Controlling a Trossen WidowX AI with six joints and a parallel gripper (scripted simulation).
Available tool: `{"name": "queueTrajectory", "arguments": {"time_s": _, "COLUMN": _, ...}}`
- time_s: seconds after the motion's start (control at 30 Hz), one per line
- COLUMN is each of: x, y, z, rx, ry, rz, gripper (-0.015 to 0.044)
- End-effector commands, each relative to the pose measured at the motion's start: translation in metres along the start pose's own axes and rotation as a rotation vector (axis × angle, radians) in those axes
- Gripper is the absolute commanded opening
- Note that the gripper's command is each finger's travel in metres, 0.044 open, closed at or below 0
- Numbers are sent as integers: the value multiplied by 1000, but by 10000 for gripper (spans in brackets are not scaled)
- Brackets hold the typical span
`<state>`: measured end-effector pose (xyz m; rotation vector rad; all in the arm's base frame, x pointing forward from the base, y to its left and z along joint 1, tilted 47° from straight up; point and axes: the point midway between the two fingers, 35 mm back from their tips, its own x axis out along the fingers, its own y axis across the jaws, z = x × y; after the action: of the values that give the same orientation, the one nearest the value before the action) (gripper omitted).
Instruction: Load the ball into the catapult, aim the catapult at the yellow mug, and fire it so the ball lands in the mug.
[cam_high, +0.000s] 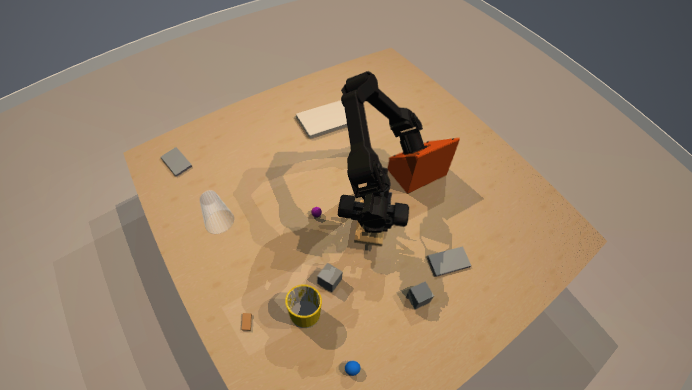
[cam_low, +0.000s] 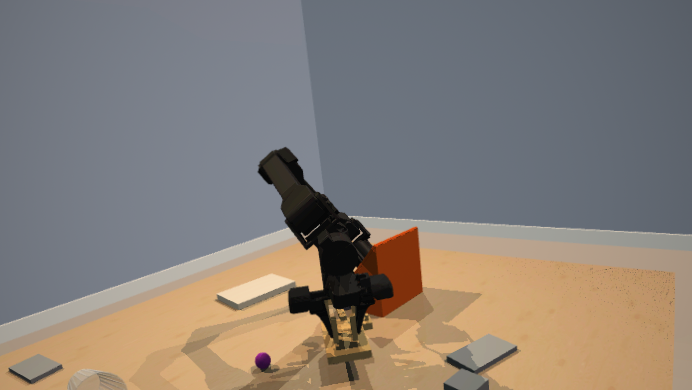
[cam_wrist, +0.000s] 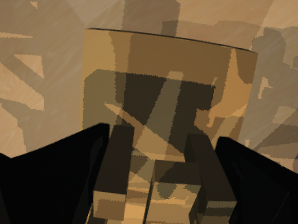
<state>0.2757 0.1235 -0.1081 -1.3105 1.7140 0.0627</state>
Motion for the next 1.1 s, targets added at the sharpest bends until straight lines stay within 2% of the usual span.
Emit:
{"name": "queueTrajectory", "arguments": {"time_s": 0.0, "x": -6, "y": -4, "z": 3, "rx": 167, "ry": -16, "rz": -4, "gripper": 0}}
{"name": "queueTrajectory", "arguments": {"time_s": 0.27, "x": -5, "y": -18, "z": 4, "rx": 418, "ry": -16, "rz": -4, "gripper": 0}}
{"name": "queueTrajectory", "arguments": {"time_s": 0.7, "x": -5, "y": -21, "z": 4, "rx": 425, "ry": -16, "rz": -5, "gripper": 0}}
{"name": "queueTrajectory", "arguments": {"time_s": 1.07, "x": 12, "y": -22, "z": 4, "rx": 425, "ry": -16, "rz": -5, "gripper": 0}}
